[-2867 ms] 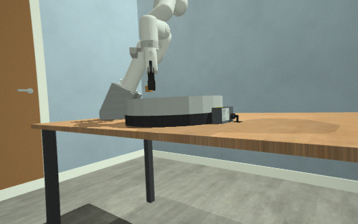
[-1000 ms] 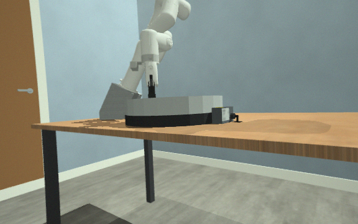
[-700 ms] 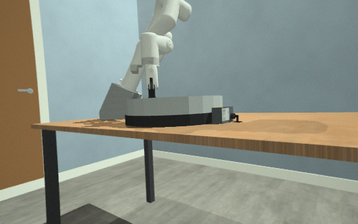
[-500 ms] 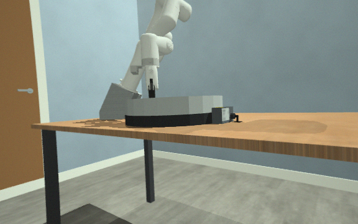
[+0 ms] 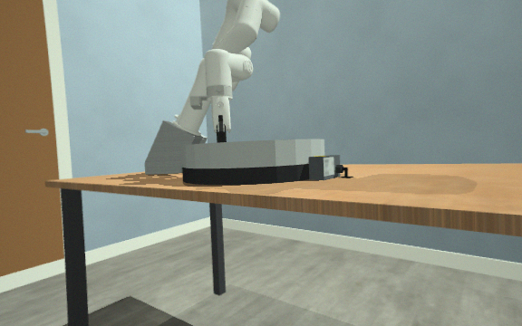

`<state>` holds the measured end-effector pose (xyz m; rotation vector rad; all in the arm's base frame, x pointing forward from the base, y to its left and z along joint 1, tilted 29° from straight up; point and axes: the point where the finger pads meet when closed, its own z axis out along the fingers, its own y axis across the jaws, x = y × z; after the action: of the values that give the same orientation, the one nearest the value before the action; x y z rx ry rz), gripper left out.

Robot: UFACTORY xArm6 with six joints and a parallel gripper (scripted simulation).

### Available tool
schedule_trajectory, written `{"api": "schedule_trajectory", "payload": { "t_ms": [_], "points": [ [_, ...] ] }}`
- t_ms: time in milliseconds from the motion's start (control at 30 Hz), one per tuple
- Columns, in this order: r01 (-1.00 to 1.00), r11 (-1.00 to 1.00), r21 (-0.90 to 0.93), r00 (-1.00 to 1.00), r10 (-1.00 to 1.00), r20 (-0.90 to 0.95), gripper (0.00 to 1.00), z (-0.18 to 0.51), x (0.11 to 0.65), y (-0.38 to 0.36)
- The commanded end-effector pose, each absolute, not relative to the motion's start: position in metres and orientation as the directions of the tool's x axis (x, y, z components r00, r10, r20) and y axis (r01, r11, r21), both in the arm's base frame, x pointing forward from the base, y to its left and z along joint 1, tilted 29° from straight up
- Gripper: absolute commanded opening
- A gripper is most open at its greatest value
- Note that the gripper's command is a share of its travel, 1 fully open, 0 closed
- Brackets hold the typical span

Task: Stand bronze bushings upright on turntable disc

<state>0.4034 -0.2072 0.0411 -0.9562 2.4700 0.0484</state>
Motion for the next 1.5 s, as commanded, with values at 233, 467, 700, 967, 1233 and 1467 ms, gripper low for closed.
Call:
{"api": "schedule_trajectory", "payload": {
  "t_ms": [233, 467, 700, 967, 1233, 1467],
  "points": [
    [-0.641, 0.755, -0.141, -0.636, -0.625, -0.453, 0.0, 0.0413, 0.4042, -0.2078],
    [-0.641, 0.755, -0.141, -0.636, -0.625, -0.453, 0.0, 0.0399, 0.4049, -0.2074],
    [-0.641, 0.755, -0.141, -0.636, -0.625, -0.453, 0.0, 0.0378, 0.4059, -0.2069],
    [-0.641, 0.755, -0.141, -0.636, -0.625, -0.453, 0.0, 0.0371, 0.4062, -0.2067],
    [-0.641, 0.755, -0.141, -0.636, -0.625, -0.453, 0.0, 0.0371, 0.4062, -0.2067],
    [-0.641, 0.755, -0.141, -0.636, -0.625, -0.453, 0.42, 0.0371, 0.4062, -0.2067]
  ]
}}
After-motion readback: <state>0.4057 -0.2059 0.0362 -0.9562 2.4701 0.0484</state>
